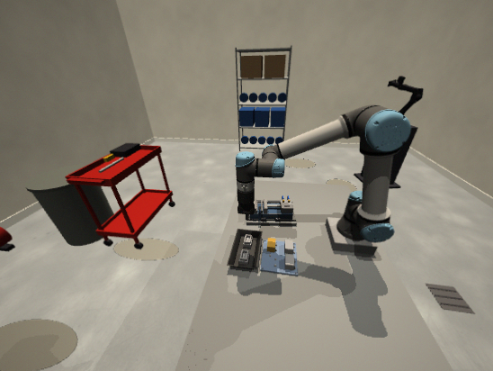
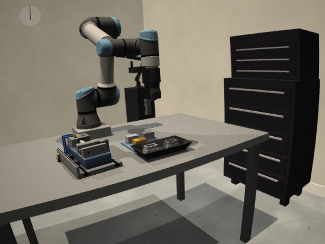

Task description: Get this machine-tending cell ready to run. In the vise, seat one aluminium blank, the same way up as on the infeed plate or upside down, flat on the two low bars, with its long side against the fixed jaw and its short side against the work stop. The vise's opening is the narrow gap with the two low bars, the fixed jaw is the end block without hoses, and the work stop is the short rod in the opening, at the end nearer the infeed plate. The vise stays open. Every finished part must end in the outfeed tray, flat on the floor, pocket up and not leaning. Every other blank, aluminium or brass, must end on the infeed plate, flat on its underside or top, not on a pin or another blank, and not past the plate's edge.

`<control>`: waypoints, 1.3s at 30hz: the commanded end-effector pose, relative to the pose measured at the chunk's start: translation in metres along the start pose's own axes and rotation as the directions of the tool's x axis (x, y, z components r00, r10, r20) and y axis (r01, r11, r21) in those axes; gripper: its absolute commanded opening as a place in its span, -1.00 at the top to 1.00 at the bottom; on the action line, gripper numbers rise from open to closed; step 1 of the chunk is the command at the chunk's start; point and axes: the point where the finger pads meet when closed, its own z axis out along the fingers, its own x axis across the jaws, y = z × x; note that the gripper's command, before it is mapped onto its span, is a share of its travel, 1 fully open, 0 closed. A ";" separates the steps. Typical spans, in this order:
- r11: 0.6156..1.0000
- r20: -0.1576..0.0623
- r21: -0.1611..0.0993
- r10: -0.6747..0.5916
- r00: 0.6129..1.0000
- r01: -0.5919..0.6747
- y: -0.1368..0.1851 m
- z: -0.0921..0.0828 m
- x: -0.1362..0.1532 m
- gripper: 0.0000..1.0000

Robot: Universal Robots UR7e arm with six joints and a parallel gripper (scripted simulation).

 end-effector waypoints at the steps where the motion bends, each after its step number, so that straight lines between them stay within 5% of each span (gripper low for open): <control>1: 1.000 0.002 0.000 0.000 1.000 0.000 0.000 -0.001 0.000 1.00; 10: 1.000 0.002 0.000 0.000 1.000 0.000 0.022 -0.004 0.031 1.00; 25: 1.000 0.002 0.000 0.000 1.000 0.000 0.086 -0.005 0.173 1.00; 35: 1.000 0.002 0.000 0.000 1.000 0.000 0.096 0.000 0.215 1.00; 36: 1.000 0.002 0.000 0.000 1.000 0.000 0.096 0.000 0.215 -1.00; 39: 1.000 0.002 0.000 0.000 1.000 0.000 0.096 0.000 0.215 -1.00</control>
